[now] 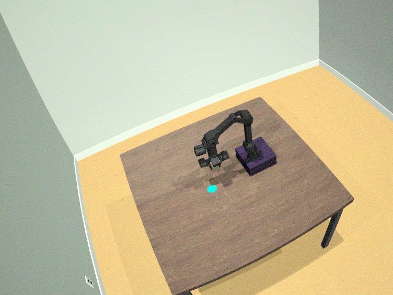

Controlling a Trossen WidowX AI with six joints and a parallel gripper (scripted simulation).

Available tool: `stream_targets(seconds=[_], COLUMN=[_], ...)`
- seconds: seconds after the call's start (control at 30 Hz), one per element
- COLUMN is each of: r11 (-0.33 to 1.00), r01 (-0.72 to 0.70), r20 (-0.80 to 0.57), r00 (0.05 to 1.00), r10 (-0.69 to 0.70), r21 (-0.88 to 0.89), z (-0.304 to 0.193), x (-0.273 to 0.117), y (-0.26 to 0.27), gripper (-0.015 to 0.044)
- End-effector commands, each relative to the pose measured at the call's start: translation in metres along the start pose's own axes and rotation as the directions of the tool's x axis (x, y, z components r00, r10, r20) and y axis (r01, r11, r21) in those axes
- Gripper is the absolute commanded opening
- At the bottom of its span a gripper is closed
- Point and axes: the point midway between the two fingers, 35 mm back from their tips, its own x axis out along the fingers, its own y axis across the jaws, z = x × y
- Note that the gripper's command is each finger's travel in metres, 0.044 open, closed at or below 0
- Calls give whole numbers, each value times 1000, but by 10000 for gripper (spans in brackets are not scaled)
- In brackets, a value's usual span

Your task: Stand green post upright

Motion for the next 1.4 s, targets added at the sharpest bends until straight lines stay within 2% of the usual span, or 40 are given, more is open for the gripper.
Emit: stream_targets(seconds=[0.0, 0.27, 0.4, 0.7, 0.87, 1.13, 1.37], r11=[999, 989, 988, 988, 988, 988, 988], r01=[-3, -7, -8, -8, -9, -9, -8], r20=[-25, -70, -73, -73, -73, -73, -73], r00=[1000, 997, 997, 997, 997, 997, 997], r10=[4, 18, 20, 20, 20, 20, 20], r21=[38, 146, 155, 155, 155, 155, 155], z=[-33, -112, -119, -127, -127, -127, -127], x=[-2, -9, -7, 101, 109, 109, 102], y=[1, 21, 23, 25, 27, 27, 25], gripper=[233, 233, 233, 233, 233, 23, 23])
